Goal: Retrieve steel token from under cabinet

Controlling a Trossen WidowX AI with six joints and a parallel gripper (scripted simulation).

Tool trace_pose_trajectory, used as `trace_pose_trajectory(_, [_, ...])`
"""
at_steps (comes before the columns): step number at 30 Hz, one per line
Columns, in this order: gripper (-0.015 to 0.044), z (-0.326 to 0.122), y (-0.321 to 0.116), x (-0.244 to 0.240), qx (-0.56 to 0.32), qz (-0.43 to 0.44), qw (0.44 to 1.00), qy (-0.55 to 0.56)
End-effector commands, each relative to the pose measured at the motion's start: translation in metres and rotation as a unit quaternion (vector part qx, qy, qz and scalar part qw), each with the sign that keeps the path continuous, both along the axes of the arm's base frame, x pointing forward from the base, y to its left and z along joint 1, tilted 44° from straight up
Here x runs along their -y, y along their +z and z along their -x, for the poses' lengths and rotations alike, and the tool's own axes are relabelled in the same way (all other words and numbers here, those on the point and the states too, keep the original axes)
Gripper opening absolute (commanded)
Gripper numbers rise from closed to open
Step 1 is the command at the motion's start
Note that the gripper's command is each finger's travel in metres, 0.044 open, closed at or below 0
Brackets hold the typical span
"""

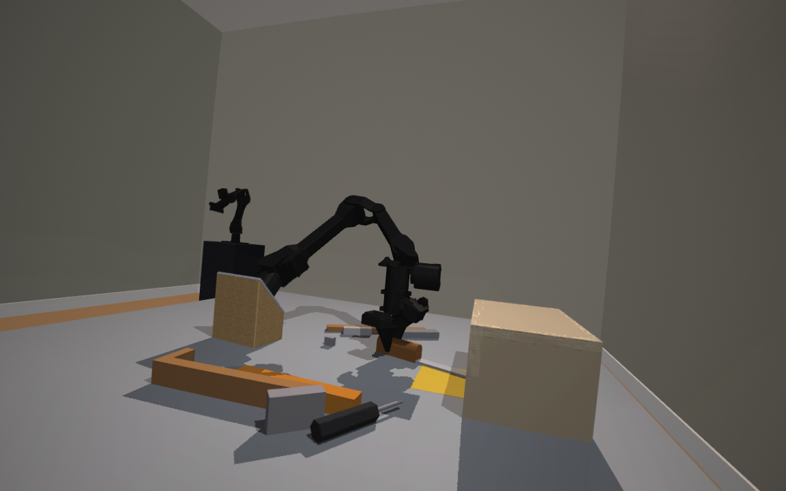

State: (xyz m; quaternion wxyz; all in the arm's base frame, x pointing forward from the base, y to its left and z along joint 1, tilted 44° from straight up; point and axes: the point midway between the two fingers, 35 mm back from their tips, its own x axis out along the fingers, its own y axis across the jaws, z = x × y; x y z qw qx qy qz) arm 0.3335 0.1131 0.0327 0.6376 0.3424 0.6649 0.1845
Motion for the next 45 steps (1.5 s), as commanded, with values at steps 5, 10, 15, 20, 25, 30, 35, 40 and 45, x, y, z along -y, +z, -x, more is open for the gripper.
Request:
trace_pose_trajectory(5, [0.0, 0.011, 0.0, -0.002, -0.004, 0.0, 1.0, -0.002])
trace_pose_trajectory(10, [0.0, 0.016, 0.001, -0.004, -0.004, 0.0, 1.0, -0.002])
trace_pose_trajectory(15, [0.0, 0.022, 0.002, -0.005, -0.004, 0.0, 1.0, -0.002])
trace_pose_trajectory(20, [0.0, 0.027, 0.004, -0.007, -0.005, 0.0, 1.0, -0.002])
trace_pose_trajectory(25, [0.0, 0.033, 0.005, -0.009, -0.005, 0.0, 1.0, -0.002])
trace_pose_trajectory(30, [0.0, 0.039, 0.006, -0.01, -0.005, 0.0, 1.0, -0.002])
trace_pose_trajectory(35, [0.0, 0.045, 0.007, -0.012, -0.005, 0.0, 1.0, -0.002])
trace_pose_trajectory(40, [0.0, 0.051, 0.008, -0.013, -0.005, 0.0, 1.0, -0.002])
trace_pose_trajectory(45, [0.0, 0.057, 0.009, -0.015, -0.005, 0.0, 1.0, -0.002])
